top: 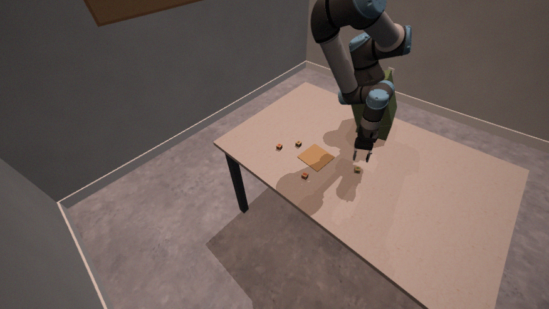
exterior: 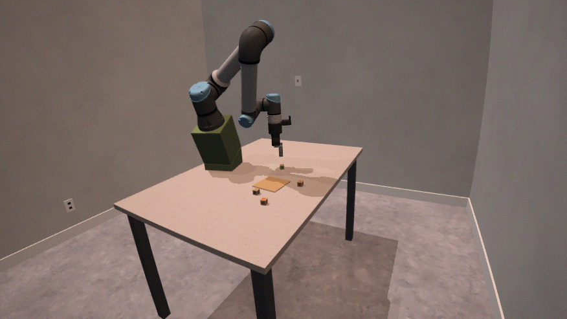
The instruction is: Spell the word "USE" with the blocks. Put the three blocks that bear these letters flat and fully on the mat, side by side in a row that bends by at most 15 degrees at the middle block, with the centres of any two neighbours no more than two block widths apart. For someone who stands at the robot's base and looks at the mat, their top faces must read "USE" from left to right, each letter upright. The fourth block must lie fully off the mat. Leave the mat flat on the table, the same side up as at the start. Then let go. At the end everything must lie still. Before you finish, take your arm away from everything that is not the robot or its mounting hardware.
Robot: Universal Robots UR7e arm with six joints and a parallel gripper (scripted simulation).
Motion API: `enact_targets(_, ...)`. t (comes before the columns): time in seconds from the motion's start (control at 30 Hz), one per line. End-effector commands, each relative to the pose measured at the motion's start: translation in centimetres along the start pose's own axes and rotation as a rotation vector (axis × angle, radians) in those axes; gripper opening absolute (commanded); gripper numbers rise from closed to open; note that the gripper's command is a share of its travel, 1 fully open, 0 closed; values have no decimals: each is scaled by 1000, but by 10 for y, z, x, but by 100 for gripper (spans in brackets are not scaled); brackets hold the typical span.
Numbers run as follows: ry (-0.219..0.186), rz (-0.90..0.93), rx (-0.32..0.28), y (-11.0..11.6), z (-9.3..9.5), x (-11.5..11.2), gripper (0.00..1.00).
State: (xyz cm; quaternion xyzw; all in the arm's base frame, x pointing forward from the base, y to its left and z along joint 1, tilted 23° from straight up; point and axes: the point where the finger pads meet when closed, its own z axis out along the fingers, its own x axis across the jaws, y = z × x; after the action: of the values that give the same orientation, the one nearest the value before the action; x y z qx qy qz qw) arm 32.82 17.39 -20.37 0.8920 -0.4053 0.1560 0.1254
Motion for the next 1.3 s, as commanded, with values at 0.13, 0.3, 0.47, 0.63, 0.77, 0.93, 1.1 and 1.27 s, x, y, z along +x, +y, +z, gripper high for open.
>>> enact_targets(0.13, 0, 0, 1, 0, 0, 0, 100)
enact_targets(0.3, 0, 0, 1, 0, 0, 0, 100)
enact_targets(0.47, 0, 0, 1, 0, 1, 0, 100)
enact_targets(0.63, 0, 0, 1, 0, 4, 0, 100)
enact_targets(0.77, 0, 0, 1, -1, 8, 0, 100)
enact_targets(0.93, 0, 0, 1, -1, 14, 0, 100)
enact_targets(1.1, 0, 0, 1, -1, 19, 0, 100)
enact_targets(1.27, 0, 0, 1, -1, 27, 0, 100)
